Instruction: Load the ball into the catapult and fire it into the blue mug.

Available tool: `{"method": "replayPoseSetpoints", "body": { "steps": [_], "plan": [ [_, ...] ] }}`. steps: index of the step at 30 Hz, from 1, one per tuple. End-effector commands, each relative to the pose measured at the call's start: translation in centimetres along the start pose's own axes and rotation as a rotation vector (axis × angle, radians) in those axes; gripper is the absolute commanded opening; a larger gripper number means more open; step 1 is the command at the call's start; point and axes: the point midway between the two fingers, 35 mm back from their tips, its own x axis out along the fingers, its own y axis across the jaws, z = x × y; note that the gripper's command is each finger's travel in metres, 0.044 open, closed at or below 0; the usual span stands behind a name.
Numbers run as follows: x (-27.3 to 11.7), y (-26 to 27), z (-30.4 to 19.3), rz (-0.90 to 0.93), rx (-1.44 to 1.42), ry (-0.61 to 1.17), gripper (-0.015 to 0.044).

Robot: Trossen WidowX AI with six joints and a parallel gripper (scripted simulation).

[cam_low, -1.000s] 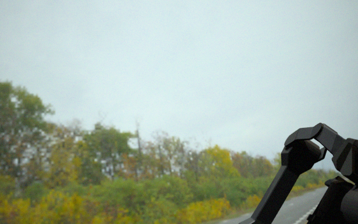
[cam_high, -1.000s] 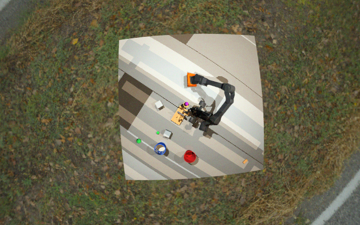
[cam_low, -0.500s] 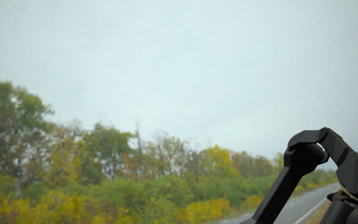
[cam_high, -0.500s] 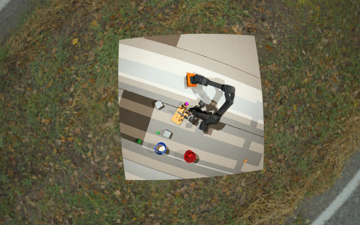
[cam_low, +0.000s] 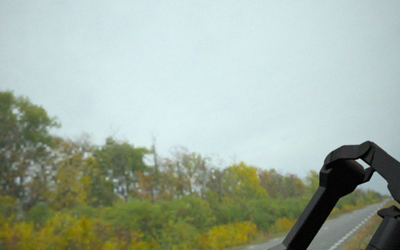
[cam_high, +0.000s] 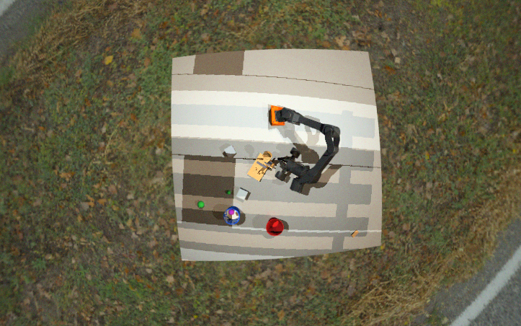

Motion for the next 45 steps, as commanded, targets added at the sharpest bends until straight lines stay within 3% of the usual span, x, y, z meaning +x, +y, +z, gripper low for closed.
{"method": "replayPoseSetpoints", "body": {
  "steps": [1, 4, 7, 8, 24, 45],
  "plan": [
    [-5.0, -0.5, -1.7, -0.030, 0.001, -0.005, 0.0000],
    [-8.6, 0.0, -3.2, -0.034, 0.001, -0.003, 0.0000],
    [-9.3, 0.2, -3.6, -0.035, 0.000, -0.003, 0.0000],
    [-7.9, -0.3, -2.9, -0.041, 0.013, -0.015, 0.0026],
    [-8.7, -8.9, -5.4, -0.106, 0.469, -0.256, 0.0440],
    [-9.8, -19.3, -11.2, -0.141, 1.000, -0.628, 0.0440]
  ]
}}
